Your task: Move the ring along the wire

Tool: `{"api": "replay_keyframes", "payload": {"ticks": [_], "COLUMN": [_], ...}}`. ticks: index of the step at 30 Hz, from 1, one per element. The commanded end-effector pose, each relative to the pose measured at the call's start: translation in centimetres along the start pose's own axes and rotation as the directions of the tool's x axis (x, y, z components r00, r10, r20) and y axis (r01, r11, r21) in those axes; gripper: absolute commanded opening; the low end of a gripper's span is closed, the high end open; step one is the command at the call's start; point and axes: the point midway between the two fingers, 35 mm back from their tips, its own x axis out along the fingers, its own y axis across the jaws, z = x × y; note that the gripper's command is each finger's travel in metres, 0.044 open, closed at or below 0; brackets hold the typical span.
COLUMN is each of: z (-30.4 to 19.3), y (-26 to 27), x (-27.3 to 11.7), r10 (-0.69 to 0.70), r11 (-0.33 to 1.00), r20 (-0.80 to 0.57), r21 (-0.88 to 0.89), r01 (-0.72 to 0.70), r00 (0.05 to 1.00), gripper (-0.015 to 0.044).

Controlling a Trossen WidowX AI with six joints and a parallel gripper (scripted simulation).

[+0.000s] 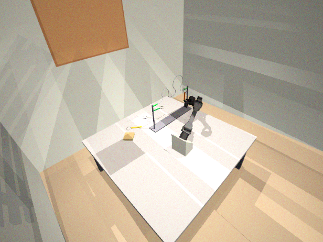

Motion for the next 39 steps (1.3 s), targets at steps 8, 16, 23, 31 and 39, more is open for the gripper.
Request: {"api": "replay_keyframes", "payload": {"ticks": [8,16,23,31,39], "z": [-0.3,-0.3,-0.2,-0.2,-0.2], "y": [0.1,0.1,0.2,0.2,0.2], "x": [1.8,3.1,3.7,3.7,3.7], "r10": [-0.003,-0.003,-0.004,-0.004,-0.004], "r11": [1.000,1.000,1.000,1.000,1.000], "r20": [-0.005,-0.004,-0.004,-0.004,-0.004], "r21": [0.002,0.002,0.002,0.002,0.002], "r01": [0.003,0.003,0.004,0.004,0.004], "r00": [1.000,1.000,1.000,1.000,1.000], "gripper": [0.0160,0.0160,0.0160,0.0160,0.0160]}}
